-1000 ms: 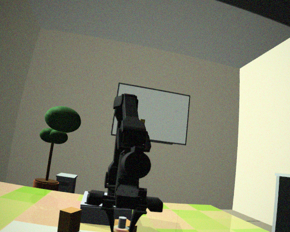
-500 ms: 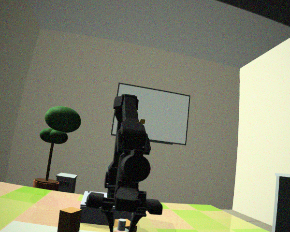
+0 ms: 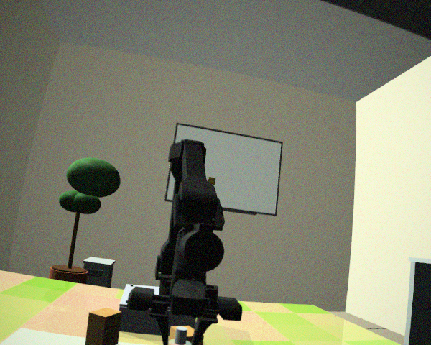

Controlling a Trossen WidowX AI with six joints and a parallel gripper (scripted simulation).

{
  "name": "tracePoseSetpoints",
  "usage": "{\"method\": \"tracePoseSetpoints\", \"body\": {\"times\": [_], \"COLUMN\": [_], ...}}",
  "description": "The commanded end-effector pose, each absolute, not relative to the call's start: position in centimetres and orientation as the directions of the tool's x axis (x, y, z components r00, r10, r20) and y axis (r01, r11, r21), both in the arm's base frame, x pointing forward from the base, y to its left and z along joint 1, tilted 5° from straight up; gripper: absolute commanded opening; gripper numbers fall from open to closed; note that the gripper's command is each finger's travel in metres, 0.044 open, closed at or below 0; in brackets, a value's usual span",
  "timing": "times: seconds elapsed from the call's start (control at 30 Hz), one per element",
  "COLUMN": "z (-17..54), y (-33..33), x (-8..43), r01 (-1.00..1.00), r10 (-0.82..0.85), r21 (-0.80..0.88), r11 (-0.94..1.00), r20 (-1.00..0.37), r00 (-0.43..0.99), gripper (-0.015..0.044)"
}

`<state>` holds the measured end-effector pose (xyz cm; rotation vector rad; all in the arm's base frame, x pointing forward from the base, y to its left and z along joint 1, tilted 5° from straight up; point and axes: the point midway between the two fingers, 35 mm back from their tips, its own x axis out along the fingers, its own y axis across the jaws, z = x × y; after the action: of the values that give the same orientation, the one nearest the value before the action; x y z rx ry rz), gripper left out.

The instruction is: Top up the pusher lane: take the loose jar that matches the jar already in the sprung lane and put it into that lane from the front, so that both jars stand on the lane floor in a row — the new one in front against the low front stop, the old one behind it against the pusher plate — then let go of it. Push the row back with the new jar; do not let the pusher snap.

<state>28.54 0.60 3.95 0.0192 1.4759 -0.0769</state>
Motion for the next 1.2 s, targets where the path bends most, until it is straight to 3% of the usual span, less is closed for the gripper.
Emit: {"method": "tracePoseSetpoints", "body": {"times": [0.0,1.17], "z": [4.1,4.3], "y": [0.6,0.6], "x": [28.9,30.2], "r01": [0.059,0.059], "r10": [-0.036,-0.036], "r21": [-0.031,-0.031], "r11": [0.998,0.998], "r20": [-0.994,-0.994], "r00": [0.099,0.100], "gripper": [0.0000,0.0000]}}
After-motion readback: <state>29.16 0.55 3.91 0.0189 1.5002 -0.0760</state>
